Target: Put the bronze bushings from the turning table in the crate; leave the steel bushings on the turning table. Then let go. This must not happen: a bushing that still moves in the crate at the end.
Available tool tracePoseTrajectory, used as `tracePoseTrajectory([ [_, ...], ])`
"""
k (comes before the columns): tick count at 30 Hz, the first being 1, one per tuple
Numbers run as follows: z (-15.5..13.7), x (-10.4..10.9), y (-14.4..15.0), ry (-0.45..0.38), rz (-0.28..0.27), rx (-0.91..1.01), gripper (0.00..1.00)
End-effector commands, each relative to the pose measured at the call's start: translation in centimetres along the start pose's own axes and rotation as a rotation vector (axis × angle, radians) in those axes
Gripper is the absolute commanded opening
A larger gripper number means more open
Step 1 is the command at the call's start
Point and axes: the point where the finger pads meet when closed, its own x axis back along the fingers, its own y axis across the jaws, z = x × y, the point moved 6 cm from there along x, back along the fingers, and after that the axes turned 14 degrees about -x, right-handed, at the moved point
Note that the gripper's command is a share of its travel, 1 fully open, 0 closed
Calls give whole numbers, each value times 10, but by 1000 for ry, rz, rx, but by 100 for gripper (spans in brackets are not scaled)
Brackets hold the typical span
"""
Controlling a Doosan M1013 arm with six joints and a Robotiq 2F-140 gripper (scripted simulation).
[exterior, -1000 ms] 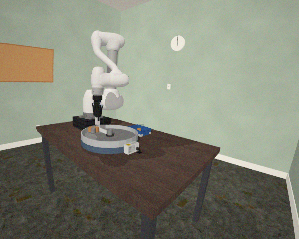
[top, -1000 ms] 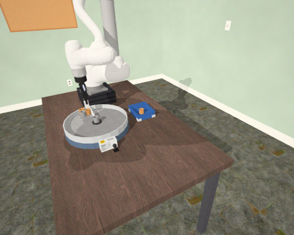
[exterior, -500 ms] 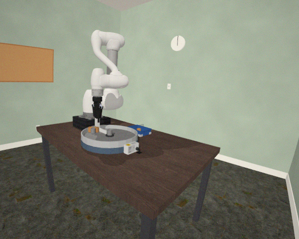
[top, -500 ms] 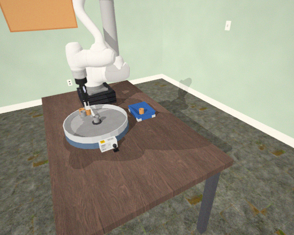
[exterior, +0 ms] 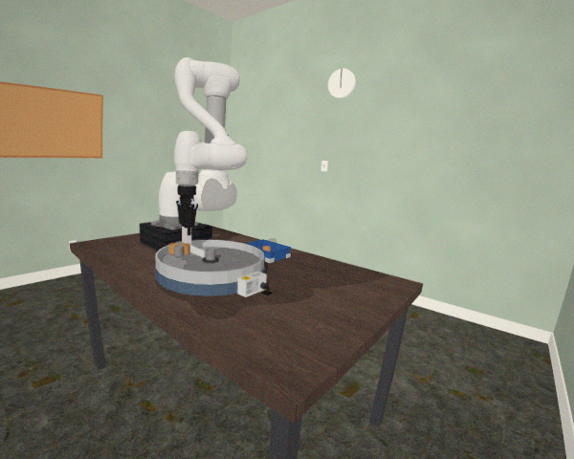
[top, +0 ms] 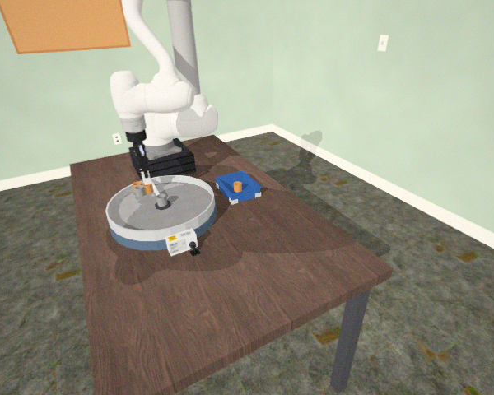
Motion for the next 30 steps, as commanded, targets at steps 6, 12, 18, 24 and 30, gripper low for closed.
tracePoseTrajectory([
  [6, 0, 0, 0, 0, 0, 0, 10],
  [12, 0, -3, 0, 0, 0, 0, 10],
  [18, 0, -8, 0, 0, 0, 0, 10],
  [24, 0, -8, 0, 0, 0, 0, 10],
  [30, 0, -8, 0, 0, 0, 0, 10],
])
